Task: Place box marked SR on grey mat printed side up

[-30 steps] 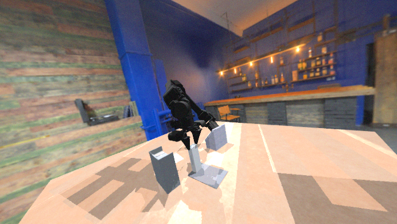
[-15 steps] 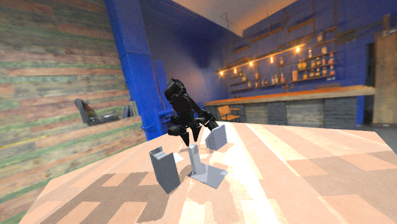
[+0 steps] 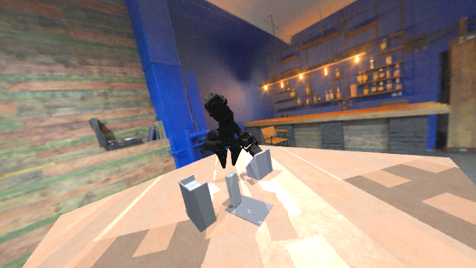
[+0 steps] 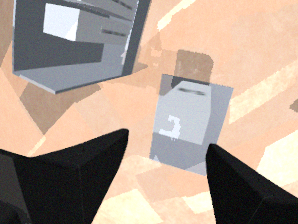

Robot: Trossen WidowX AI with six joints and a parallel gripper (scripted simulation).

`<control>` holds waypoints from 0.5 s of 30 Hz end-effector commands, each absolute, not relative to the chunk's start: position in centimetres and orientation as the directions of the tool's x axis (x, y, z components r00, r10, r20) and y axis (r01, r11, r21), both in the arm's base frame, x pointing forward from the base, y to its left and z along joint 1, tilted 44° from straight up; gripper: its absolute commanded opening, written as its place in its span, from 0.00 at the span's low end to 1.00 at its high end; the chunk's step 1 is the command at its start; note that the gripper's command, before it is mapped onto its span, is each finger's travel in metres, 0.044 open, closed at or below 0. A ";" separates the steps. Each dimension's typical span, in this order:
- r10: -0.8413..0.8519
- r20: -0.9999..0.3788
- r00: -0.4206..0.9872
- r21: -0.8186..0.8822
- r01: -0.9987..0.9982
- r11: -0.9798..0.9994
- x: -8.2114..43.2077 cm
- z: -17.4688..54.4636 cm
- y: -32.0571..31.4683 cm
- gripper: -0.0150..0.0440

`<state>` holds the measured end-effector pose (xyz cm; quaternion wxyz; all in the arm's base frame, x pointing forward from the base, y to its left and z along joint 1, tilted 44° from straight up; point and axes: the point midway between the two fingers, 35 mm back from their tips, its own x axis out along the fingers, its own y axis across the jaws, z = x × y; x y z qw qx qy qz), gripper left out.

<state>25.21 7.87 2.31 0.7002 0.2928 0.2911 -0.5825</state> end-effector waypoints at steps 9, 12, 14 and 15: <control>-0.646 -0.748 0.152 0.071 0.986 0.150 25.2 4.2 9.4 1.00; -0.643 -0.749 0.159 0.066 0.984 0.166 25.1 4.3 9.4 1.00; -0.635 -0.751 0.180 0.055 0.976 0.212 25.1 4.3 9.4 1.00; -0.631 -0.752 0.192 0.048 0.970 0.237 25.0 4.3 9.4 1.00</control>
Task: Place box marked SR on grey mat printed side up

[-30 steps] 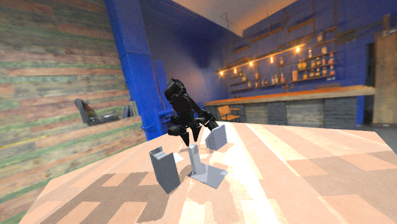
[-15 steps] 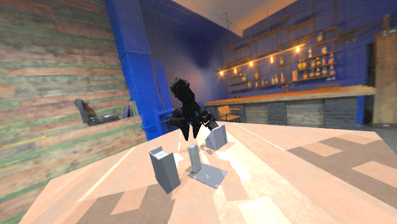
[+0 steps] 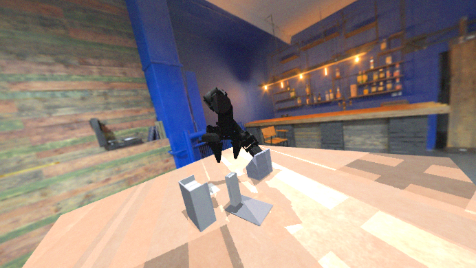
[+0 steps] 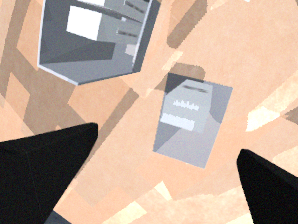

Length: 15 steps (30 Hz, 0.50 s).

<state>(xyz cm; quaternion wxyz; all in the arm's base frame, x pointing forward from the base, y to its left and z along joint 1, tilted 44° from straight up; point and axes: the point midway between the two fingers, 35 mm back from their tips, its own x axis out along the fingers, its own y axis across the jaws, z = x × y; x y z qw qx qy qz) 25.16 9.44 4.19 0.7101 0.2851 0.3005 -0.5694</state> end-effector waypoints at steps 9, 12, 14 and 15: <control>-0.610 -0.756 0.236 0.022 0.941 0.337 24.9 4.3 9.4 1.00; -0.590 -0.765 0.259 0.005 0.918 0.397 24.8 4.3 9.3 1.00; -0.576 -0.770 0.275 -0.007 0.899 0.438 24.8 4.3 9.2 1.00; -0.568 -0.772 0.283 -0.012 0.888 0.459 24.7 4.3 9.2 1.00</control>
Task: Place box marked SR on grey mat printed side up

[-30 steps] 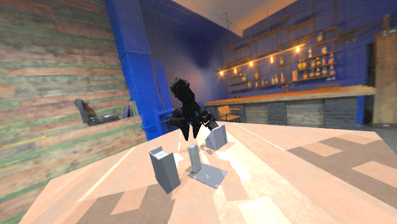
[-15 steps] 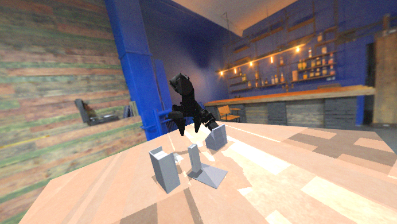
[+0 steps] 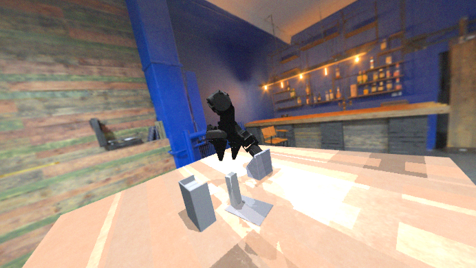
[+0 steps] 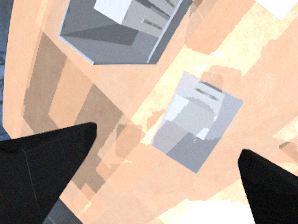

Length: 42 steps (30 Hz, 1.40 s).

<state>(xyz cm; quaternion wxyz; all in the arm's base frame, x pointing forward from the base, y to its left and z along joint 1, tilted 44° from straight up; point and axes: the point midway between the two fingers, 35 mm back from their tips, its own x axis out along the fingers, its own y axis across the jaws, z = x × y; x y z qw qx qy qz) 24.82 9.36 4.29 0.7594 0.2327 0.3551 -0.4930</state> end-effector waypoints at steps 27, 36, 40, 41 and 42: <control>-0.400 -0.821 0.406 -0.104 0.584 0.805 24.3 4.4 8.6 1.00; -0.314 -0.846 0.430 -0.123 0.417 0.901 24.2 4.5 8.3 1.00; -0.275 -0.852 0.444 -0.127 0.335 0.934 24.2 4.6 8.2 1.00; -0.265 -0.854 0.448 -0.128 0.313 0.941 24.2 4.6 8.2 1.00; -0.256 -0.854 0.452 -0.129 0.292 0.948 24.2 4.6 8.1 1.00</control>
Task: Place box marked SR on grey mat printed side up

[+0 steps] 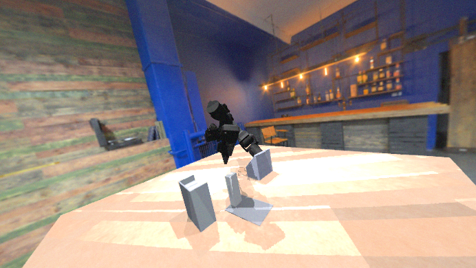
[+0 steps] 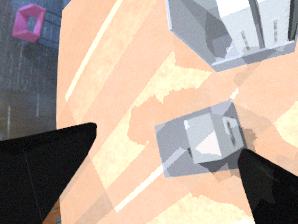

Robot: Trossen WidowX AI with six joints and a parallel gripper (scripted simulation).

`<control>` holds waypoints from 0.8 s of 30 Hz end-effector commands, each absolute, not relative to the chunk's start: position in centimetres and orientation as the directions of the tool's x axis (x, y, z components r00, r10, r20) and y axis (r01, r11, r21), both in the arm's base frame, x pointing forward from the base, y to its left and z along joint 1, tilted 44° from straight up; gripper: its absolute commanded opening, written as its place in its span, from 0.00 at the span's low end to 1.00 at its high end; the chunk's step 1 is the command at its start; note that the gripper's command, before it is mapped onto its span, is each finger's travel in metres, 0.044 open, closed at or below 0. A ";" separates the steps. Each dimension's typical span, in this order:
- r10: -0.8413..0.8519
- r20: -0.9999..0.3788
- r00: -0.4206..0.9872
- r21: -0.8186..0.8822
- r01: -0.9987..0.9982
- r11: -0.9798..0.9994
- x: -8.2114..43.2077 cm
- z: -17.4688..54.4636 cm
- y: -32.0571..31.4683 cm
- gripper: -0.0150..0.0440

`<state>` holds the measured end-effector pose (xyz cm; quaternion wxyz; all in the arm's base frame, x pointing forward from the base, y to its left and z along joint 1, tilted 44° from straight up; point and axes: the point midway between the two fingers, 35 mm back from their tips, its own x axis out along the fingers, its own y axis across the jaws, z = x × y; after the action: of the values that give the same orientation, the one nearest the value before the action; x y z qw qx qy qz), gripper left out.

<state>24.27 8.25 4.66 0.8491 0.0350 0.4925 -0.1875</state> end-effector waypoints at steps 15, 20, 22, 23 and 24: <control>-0.159 -0.878 0.450 -0.141 0.074 0.987 24.2 4.7 7.8 1.00; -0.108 -0.894 0.436 -0.139 -0.038 0.990 24.3 4.7 7.6 1.00; -0.088 -0.898 0.431 -0.136 -0.083 0.987 24.3 4.8 7.5 1.00; -0.077 -0.900 0.429 -0.135 -0.106 0.985 24.3 4.8 7.5 1.00; -0.067 -0.902 0.427 -0.133 -0.129 0.983 24.3 4.8 7.4 1.00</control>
<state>24.31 7.54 4.80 0.8430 -0.0760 0.5324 -0.0099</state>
